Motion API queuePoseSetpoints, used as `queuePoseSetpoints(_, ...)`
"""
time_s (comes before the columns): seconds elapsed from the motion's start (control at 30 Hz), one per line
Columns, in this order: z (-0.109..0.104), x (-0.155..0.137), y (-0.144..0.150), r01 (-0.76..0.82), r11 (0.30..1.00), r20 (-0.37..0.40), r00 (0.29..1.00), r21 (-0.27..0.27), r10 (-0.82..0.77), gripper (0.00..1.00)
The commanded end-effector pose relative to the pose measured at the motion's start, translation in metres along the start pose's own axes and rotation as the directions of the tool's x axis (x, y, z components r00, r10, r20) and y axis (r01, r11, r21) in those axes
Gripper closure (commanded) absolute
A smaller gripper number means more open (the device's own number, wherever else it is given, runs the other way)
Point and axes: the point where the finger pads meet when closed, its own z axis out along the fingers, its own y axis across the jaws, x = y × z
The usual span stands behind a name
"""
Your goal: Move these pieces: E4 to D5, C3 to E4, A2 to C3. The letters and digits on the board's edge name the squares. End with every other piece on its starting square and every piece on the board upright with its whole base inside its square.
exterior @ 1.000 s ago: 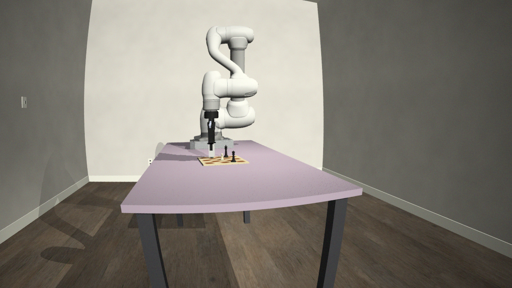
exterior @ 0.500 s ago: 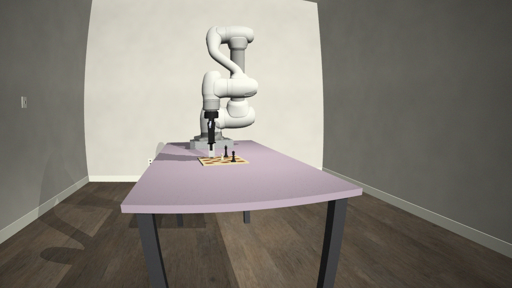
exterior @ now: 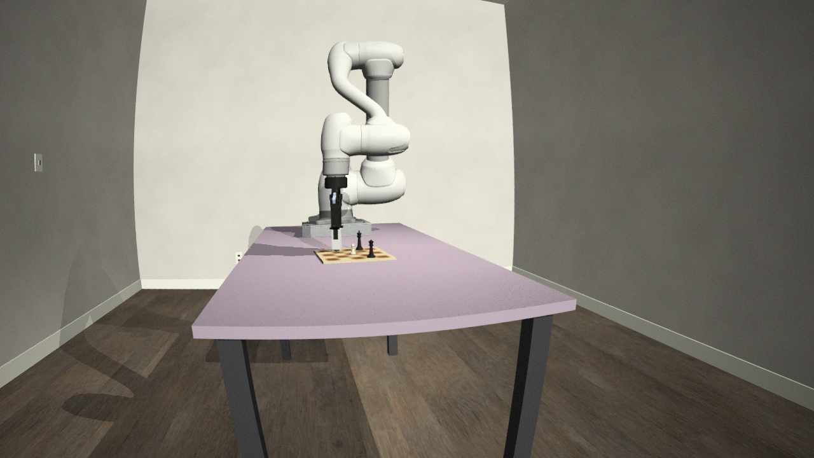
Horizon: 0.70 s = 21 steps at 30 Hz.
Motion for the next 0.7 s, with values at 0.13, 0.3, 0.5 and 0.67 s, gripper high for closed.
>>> queuePoseSetpoints(0.13, -0.0001, 0.0000, 0.0000, 0.000, 1.000, 0.000, 1.000, 0.000, 0.000, 0.80)
queuePoseSetpoints(0.3, -0.0001, 0.0000, 0.0000, 0.000, 1.000, 0.000, 1.000, 0.000, 0.000, 1.00)
queuePoseSetpoints(0.5, -0.0001, 0.0000, 0.0000, 0.000, 1.000, 0.000, 1.000, 0.000, 0.000, 1.00)
queuePoseSetpoints(0.67, -0.0001, 0.0000, 0.0000, 0.000, 1.000, 0.000, 1.000, 0.000, 0.000, 1.00)
